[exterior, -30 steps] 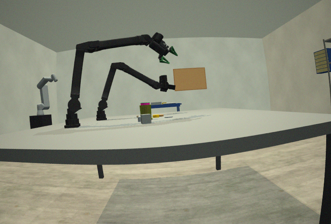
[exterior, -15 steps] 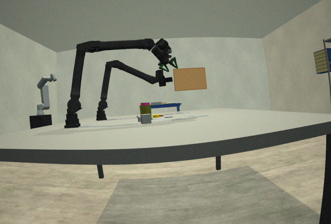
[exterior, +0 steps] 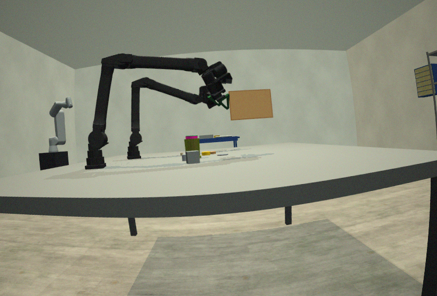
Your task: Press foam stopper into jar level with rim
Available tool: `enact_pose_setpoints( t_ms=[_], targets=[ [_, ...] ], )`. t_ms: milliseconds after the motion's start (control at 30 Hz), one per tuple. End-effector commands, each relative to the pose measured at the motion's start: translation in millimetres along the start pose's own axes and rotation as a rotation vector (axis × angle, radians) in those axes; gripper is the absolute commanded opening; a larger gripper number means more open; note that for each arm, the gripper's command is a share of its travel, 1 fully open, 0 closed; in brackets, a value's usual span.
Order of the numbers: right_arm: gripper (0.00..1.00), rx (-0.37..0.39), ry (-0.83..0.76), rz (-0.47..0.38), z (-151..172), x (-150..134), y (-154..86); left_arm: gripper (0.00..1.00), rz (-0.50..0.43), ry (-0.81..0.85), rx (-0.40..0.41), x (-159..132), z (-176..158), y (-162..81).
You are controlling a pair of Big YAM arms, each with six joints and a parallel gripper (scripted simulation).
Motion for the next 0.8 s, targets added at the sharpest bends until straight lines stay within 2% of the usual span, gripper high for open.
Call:
enact_pose_setpoints(
  t_ms=[0,33,67,133,367,433,533,567,600,767],
  targets=[
    [0.98,0.027,0.098,-0.029,5,15,-18,0.00,-0.014,-0.100,-0.022,-1,8,1],
    [0.98,0.027,0.135,0.017,-1,-3,-6,0.00,-0.026,-0.120,-0.028,-5,10,-2],
    [0.98,0.029,0.175,0.028,-9,-5,-6,0.00,-0.042,-0.148,-0.030,-5,17,-5],
    [0.98,0.026,0.265,0.095,-29,-22,16,0.00,-0.073,-0.201,-0.032,-5,28,-9],
    [0.98,0.057,0.515,0.203,-51,-54,22,0.00,-0.175,-0.366,-0.075,-4,49,-25],
    [0.98,0.076,0.571,0.205,-47,-56,6,0.00,-0.202,-0.411,-0.091,-4,54,-30],
    [0.98,0.081,0.605,0.216,-49,-59,4,0.00,-0.216,-0.434,-0.100,-4,57,-33],
    [0.98,0.093,0.625,0.223,-46,-56,7,0.00,-0.226,-0.449,-0.117,-2,53,-32],
    [0.98,0.076,0.676,0.288,-54,-77,28,0.00,-0.240,-0.473,-0.125,-4,57,-37],
    [0.98,0.079,0.881,0.367,-76,-100,27,0.00,-0.308,-0.593,-0.169,-6,76,-53]
  ],
)
Point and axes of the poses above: on each arm, the point where the finger pads meet when closed, its own y axis out along the fingers, its own z axis across the jaws, x = y × z, the point moved 1 cm from there along -y, back along the fingers, and after that the axes turned 11 degrees about y, right-handed, at the moved point
